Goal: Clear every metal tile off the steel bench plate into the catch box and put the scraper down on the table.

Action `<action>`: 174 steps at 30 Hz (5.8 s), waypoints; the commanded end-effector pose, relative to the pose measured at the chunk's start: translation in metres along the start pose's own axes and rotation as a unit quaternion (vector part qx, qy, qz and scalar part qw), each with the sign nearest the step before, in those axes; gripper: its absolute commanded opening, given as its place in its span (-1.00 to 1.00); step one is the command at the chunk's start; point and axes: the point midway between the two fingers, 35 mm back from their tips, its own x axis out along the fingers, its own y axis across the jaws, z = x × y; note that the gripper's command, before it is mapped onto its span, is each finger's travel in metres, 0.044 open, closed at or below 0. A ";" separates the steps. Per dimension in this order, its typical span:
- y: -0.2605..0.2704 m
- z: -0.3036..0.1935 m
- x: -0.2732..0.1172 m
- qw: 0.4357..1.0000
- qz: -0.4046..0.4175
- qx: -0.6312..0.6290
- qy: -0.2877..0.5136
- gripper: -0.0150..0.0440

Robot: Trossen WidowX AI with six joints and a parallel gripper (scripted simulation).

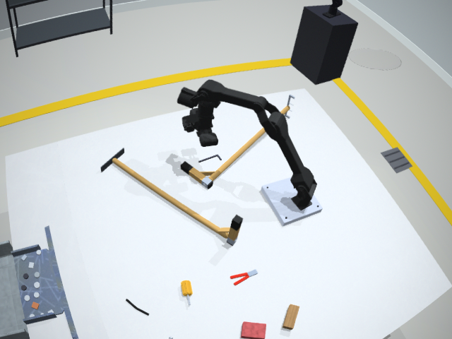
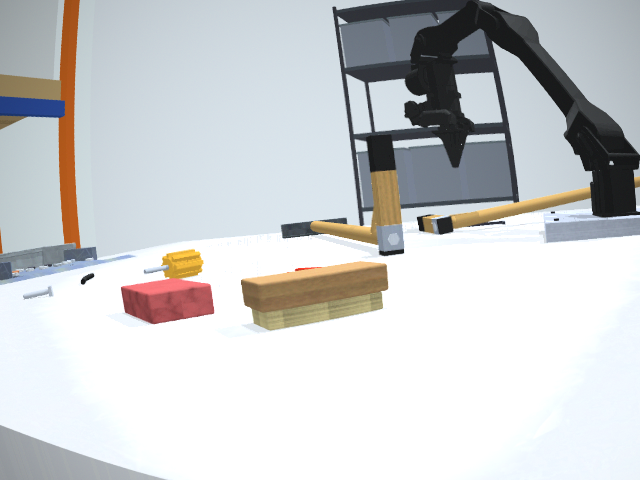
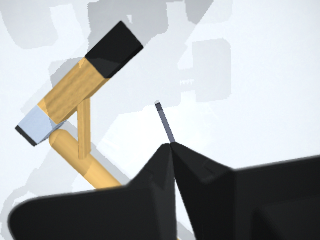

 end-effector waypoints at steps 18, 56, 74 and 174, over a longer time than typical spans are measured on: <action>0.014 0.012 -0.026 0.994 0.000 -0.112 -0.001 -0.49; 0.086 0.068 -0.017 0.773 0.003 -0.634 -0.003 -0.49; 0.125 0.090 -0.013 0.574 0.004 -0.819 -0.004 -0.49; 0.153 0.116 0.098 0.434 -0.008 -0.901 -0.007 -0.49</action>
